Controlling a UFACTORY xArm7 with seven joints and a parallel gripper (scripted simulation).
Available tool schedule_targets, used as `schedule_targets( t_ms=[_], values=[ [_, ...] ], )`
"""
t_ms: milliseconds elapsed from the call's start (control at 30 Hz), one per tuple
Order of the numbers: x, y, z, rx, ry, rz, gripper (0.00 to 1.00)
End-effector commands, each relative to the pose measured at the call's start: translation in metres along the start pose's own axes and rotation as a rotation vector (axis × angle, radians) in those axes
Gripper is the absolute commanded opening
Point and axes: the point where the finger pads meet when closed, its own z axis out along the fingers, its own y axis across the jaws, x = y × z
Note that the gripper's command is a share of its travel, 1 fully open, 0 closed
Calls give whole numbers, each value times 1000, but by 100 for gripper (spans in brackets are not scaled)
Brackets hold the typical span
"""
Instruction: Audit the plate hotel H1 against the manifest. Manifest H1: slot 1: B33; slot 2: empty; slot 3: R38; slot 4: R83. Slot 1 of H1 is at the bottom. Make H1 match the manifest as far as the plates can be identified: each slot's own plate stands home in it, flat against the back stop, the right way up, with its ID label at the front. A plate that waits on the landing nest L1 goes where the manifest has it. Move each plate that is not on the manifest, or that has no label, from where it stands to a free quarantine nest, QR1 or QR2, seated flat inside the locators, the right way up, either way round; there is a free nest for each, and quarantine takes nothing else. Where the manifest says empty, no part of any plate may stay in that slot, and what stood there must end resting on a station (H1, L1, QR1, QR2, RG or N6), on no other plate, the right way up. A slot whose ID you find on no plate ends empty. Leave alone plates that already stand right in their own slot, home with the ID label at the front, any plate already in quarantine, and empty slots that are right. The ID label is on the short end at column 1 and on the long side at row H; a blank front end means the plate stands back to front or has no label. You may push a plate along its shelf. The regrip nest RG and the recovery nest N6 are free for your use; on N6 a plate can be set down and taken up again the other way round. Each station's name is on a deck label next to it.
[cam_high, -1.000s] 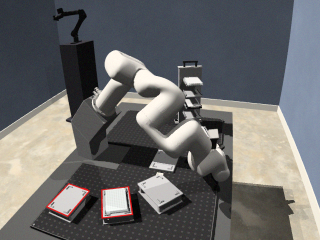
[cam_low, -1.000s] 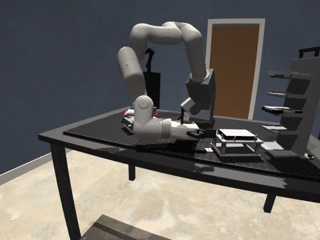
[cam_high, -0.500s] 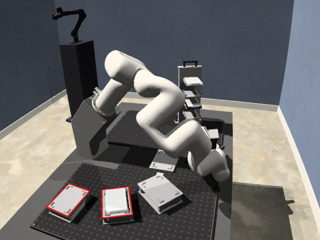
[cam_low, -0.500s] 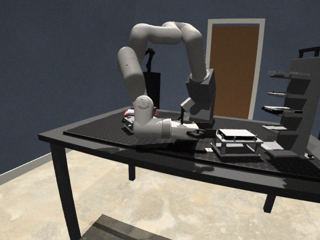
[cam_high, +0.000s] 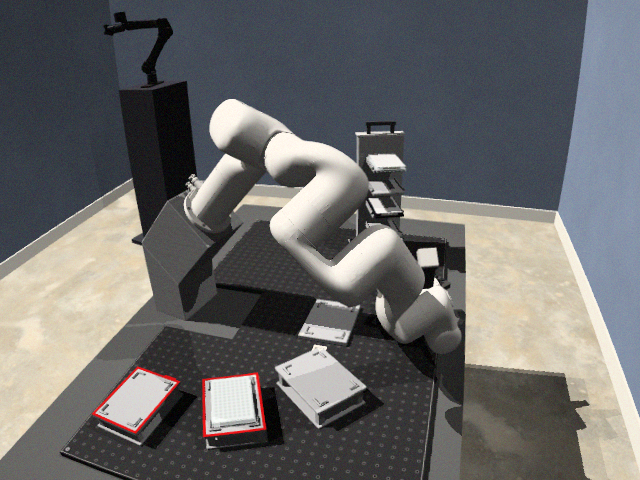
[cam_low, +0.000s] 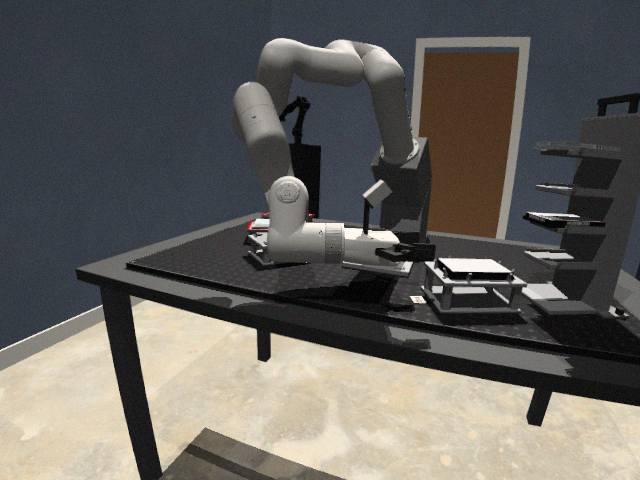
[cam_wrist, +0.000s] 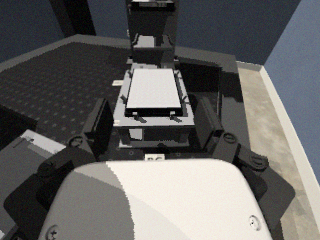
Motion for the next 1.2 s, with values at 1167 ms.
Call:
schedule_targets(
  t_ms=[1167],
  values=[
    [83,1,4,0,-1,-2,100]
  ],
)
